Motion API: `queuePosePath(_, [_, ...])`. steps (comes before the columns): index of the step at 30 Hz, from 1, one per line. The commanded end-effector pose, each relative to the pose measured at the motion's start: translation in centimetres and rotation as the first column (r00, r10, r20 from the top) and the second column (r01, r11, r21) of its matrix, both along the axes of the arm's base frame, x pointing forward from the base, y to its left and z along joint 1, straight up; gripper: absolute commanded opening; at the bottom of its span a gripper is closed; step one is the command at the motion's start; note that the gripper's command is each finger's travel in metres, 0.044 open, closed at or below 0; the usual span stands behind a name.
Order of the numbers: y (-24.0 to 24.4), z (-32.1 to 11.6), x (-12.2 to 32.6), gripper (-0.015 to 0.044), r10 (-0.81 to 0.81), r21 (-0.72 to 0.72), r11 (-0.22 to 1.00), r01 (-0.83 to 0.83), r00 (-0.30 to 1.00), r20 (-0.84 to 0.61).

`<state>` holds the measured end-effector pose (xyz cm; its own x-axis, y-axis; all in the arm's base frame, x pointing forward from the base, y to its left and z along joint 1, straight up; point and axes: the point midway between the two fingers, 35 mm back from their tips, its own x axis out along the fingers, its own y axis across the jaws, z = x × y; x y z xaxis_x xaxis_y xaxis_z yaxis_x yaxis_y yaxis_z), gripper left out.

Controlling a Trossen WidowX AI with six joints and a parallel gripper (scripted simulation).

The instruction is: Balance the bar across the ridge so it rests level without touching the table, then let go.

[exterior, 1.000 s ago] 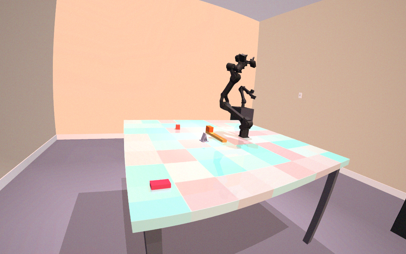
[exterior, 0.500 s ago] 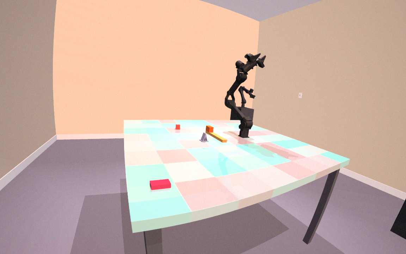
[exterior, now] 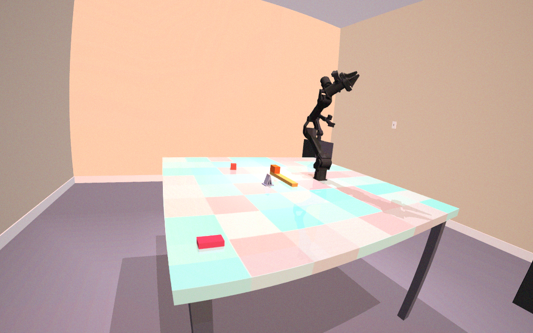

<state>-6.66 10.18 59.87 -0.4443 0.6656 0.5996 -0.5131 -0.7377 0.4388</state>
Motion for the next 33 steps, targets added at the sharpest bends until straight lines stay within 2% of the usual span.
queuePosePath(1, [2.5, -1.0, 1.2, 0.0315, -0.11, -0.041, 0.993, 0.111, 0.993, 0.032])
queuePosePath(10, [7.4, -3.5, 4.9, 0.0315, -0.348, -0.125, 0.923, 0.363, 0.929, 0.125])
queuePosePath(19, [11.2, -6.9, 9.7, 0.0315, -0.545, -0.184, 0.773, 0.608, 0.783, 0.298])
queuePosePath(33, [13.8, -13.0, 18.0, 0.0315, -0.641, -0.255, 0.468, 0.846, 0.524, 0.561])
